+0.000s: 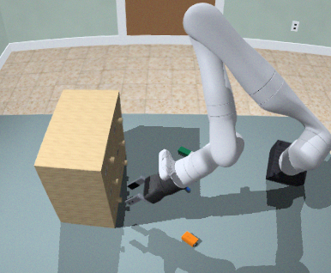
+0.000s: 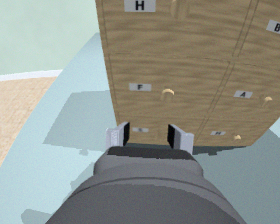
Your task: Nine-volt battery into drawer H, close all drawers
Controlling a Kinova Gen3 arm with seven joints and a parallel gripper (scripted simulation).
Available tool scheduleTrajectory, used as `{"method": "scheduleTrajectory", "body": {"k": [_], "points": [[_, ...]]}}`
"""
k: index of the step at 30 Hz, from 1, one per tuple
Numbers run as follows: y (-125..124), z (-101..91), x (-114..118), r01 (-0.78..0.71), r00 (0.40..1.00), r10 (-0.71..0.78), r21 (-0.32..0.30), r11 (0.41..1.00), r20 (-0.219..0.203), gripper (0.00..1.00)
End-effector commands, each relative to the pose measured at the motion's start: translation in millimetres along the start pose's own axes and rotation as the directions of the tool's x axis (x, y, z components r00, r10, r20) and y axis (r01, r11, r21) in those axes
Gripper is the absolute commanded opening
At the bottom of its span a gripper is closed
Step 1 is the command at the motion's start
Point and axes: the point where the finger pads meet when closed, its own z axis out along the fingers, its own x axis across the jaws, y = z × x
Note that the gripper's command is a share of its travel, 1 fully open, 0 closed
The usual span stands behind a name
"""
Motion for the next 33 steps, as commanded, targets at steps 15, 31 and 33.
{"method": "scheduleTrajectory", "body": {"k": [15,31,33], "points": [[10,10.4,0,0.0,1.0,0.0,0.001,1.0,0.0,1.0],[38,37.9,0,0.0,1.0,0.0,0.001,1.0,0.0,1.0],[38,37.9,0,0.0,1.0,0.0,0.001,1.0,0.0,1.0]]}}
